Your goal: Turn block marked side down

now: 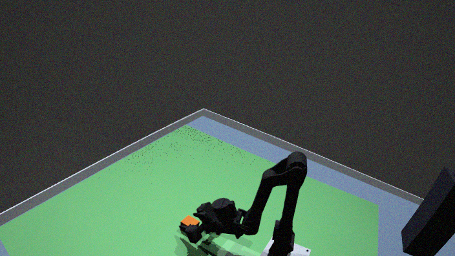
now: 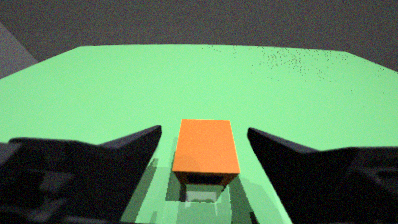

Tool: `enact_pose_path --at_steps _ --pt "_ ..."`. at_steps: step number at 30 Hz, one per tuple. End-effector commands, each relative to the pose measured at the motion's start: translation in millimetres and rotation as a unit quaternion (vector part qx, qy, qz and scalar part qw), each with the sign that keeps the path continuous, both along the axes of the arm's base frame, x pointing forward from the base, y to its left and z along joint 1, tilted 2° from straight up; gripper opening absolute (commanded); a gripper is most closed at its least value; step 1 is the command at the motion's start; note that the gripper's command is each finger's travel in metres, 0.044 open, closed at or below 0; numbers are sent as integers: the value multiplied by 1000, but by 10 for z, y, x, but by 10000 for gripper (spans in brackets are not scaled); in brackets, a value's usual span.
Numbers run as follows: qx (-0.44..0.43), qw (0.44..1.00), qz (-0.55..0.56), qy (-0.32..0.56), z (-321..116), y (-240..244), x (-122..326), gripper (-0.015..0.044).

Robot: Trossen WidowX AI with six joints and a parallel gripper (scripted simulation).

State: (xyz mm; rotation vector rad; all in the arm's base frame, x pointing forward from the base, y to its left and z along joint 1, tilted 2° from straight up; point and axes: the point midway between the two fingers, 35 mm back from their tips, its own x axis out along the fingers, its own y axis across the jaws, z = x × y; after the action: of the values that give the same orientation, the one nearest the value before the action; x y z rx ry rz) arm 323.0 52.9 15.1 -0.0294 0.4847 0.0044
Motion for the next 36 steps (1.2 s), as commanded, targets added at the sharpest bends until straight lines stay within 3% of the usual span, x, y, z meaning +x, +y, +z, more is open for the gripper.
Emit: enact_pose_path --at_steps 1,24,36 --pt "-4 1000 -1 0 -4 -7 -2 440" --pt "-4 1000 -1 3 -4 -5 4 440" --pt "-5 983 -4 185 385 42 -1 440"
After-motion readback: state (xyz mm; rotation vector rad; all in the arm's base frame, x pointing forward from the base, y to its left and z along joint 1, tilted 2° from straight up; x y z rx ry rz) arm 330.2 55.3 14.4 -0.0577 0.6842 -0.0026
